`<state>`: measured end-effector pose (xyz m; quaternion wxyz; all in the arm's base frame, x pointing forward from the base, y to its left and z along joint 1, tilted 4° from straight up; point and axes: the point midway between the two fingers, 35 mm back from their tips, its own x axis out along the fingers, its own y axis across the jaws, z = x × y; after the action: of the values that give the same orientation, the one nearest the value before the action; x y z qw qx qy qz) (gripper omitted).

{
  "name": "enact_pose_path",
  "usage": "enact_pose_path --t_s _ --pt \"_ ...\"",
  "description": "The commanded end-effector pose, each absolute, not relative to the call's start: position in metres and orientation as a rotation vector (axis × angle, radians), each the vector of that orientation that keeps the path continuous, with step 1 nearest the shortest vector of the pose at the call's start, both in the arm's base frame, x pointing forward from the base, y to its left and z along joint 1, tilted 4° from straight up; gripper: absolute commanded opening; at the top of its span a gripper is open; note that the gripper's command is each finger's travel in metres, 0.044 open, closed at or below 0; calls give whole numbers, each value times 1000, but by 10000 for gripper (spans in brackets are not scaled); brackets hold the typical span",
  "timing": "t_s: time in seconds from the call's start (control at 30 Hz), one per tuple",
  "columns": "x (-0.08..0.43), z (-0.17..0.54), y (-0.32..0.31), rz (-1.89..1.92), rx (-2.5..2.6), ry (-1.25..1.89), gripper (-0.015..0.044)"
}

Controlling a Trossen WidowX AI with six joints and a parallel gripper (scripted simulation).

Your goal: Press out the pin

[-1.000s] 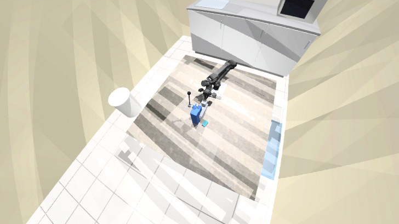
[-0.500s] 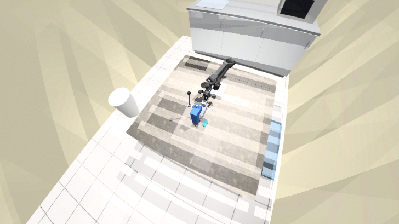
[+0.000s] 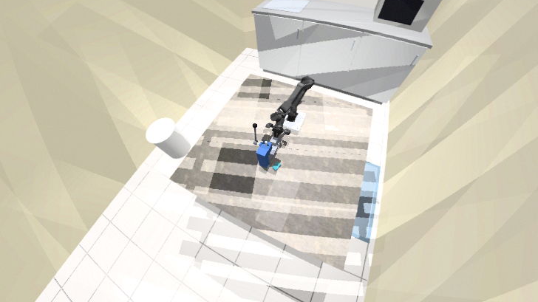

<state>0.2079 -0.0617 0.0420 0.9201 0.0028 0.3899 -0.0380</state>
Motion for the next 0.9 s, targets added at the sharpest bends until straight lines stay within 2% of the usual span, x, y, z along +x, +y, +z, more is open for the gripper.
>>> enact_pose_path --t_s 0.0,0.87 --pt "212 40 -62 -82 10 794 30" --pt "251 40 -67 -82 6 675 30"
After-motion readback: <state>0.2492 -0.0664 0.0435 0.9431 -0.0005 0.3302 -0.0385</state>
